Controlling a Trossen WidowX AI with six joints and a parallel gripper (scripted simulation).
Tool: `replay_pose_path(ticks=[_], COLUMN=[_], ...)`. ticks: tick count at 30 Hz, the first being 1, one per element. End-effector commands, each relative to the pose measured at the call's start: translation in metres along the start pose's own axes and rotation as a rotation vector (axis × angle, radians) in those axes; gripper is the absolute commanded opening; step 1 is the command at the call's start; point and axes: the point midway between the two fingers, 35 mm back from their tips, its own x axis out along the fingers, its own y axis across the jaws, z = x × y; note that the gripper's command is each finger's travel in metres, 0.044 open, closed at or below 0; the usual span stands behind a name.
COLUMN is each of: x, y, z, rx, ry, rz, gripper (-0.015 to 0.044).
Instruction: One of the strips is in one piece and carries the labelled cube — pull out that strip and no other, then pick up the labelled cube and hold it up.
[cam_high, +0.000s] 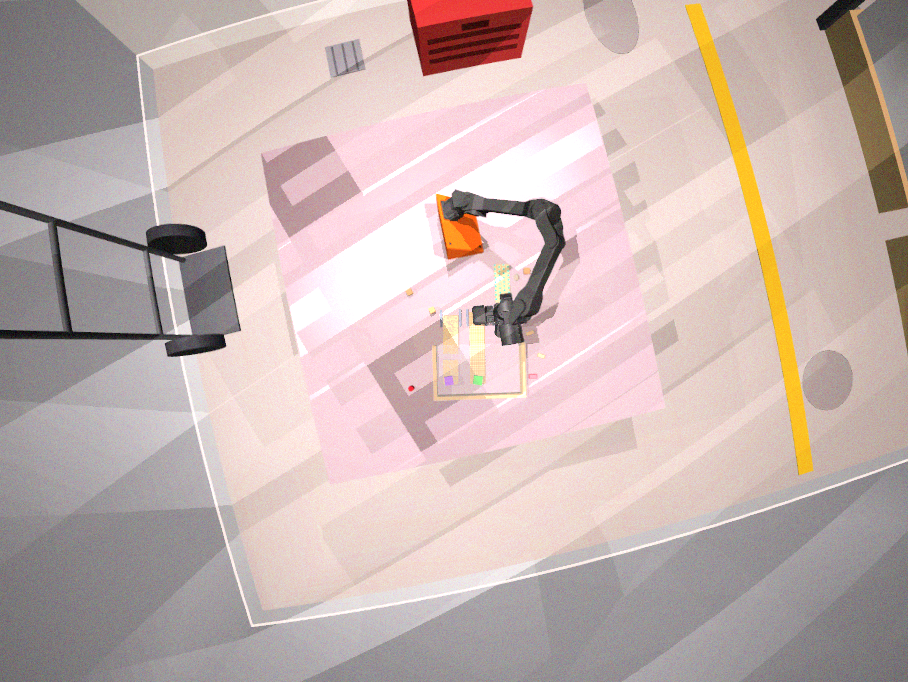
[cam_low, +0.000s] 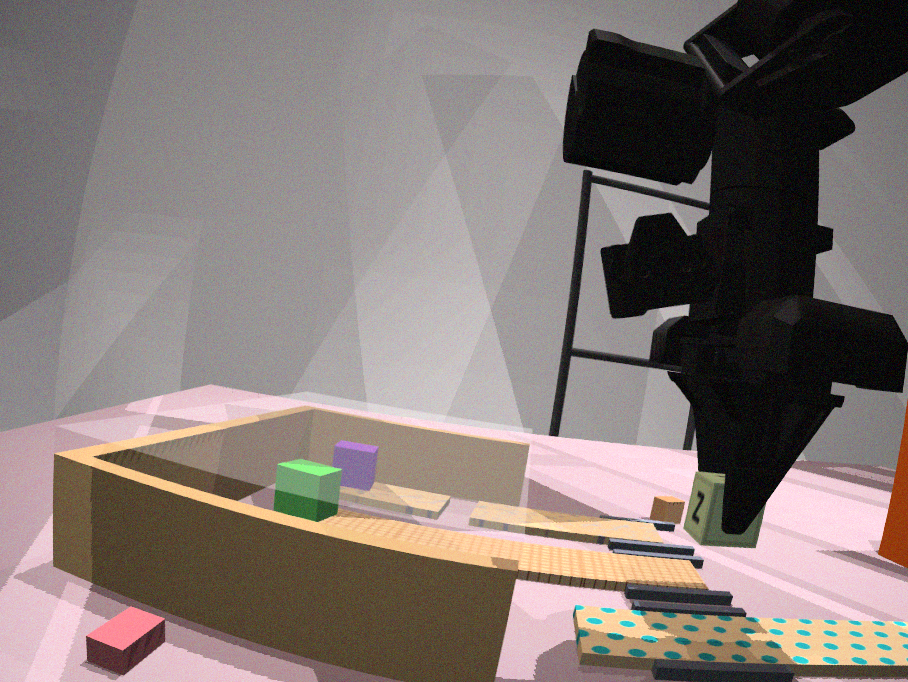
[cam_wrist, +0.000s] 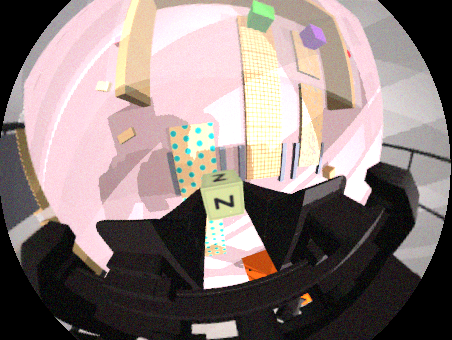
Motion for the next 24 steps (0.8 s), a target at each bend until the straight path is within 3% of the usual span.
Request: replay_pose_path(ticks=[1,24], x=[-0.001,0.000], y=[-0.001,-0.030], z=[-0.006,-0.078], rx=[-0.005,-0.001], ry=[0.003,0.007], rz=[0.003,0.001], gripper=[0.0000,0.0000])
